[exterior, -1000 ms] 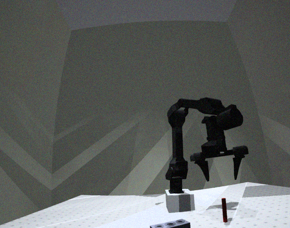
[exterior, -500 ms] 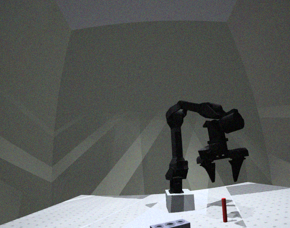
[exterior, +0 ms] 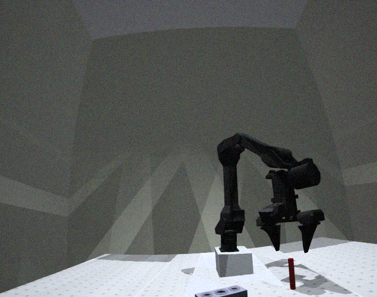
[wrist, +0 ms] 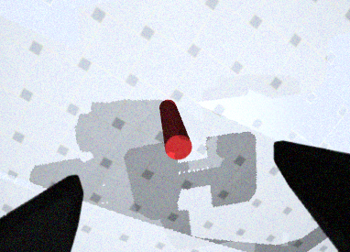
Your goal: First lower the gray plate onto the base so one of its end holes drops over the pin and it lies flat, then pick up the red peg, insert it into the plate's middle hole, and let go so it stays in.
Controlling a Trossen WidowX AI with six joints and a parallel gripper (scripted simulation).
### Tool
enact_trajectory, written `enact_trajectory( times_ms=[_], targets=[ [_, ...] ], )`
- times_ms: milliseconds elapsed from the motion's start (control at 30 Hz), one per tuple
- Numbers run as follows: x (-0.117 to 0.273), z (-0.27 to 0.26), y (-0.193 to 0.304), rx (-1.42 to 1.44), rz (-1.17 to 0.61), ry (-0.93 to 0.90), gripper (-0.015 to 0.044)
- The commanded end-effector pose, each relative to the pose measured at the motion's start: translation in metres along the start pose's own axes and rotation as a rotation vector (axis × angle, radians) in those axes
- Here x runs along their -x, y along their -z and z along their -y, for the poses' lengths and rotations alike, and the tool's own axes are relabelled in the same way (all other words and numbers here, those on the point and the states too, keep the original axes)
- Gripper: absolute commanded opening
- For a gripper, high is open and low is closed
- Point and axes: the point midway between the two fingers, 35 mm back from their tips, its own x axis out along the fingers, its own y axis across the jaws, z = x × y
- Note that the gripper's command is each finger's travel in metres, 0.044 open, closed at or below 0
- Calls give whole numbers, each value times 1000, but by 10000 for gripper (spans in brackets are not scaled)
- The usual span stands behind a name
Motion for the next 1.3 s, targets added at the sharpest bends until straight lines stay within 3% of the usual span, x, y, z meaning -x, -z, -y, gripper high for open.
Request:
enact_trajectory(
  times_ms=[0, 1067, 1267],
  targets=[
    [-7, 1, 0, -3, 3, 7, 440],
    [-57, 3, -1, -3, 3, 8, 440],
    [-57, 3, -1, -3, 3, 8, 282]
  ],
)
